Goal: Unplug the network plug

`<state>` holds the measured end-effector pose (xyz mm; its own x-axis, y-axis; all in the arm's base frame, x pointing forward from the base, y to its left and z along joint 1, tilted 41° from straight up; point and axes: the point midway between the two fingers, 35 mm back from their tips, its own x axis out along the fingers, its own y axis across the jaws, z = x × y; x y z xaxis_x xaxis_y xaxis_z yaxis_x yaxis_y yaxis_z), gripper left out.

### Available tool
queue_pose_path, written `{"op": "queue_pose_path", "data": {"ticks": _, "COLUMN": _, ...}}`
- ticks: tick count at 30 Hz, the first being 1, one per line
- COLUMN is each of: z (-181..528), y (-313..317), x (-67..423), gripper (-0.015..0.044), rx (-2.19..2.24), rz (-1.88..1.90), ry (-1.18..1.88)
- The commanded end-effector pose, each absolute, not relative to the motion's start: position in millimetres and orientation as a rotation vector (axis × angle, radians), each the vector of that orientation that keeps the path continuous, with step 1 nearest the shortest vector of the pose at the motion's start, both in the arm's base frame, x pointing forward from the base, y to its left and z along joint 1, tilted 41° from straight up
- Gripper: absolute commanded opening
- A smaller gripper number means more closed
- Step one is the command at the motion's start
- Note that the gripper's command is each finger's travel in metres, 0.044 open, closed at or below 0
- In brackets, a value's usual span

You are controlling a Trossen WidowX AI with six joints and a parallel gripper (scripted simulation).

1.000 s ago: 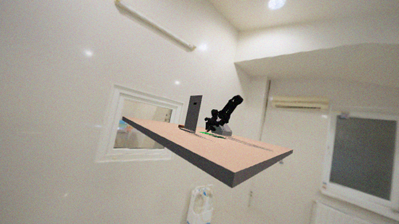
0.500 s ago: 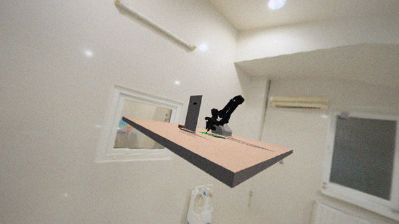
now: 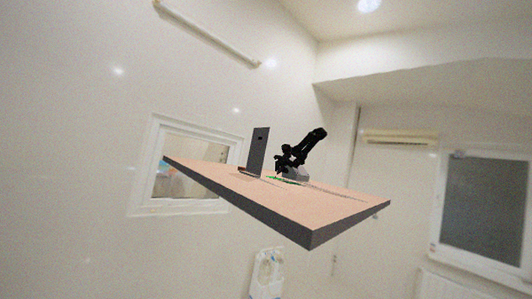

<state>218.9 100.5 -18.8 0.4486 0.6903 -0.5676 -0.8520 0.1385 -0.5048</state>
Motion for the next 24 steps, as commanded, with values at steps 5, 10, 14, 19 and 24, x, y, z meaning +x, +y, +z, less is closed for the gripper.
{"op": "queue_pose_path", "data": {"ticks": 5, "z": -15.0, "y": 97.4, "x": 220.2, "gripper": 0.0156, "rx": -0.894, "rz": 1.128, "ry": 0.209}}
{"op": "queue_pose_path", "data": {"ticks": 10, "z": -13.5, "y": 94.3, "x": 221.8, "gripper": 0.0156, "rx": -0.897, "rz": 1.13, "ry": 0.212}}
{"op": "queue_pose_path", "data": {"ticks": 14, "z": -12.2, "y": 91.8, "x": 223.0, "gripper": 0.0156, "rx": -0.899, "rz": 1.131, "ry": 0.214}}
{"op": "queue_pose_path", "data": {"ticks": 19, "z": -10.3, "y": 88.7, "x": 224.4, "gripper": 0.0156, "rx": -0.901, "rz": 1.132, "ry": 0.216}}
{"op": "queue_pose_path", "data": {"ticks": 24, "z": -8.2, "y": 85.6, "x": 225.6, "gripper": 0.0156, "rx": -0.902, "rz": 1.133, "ry": 0.218}}
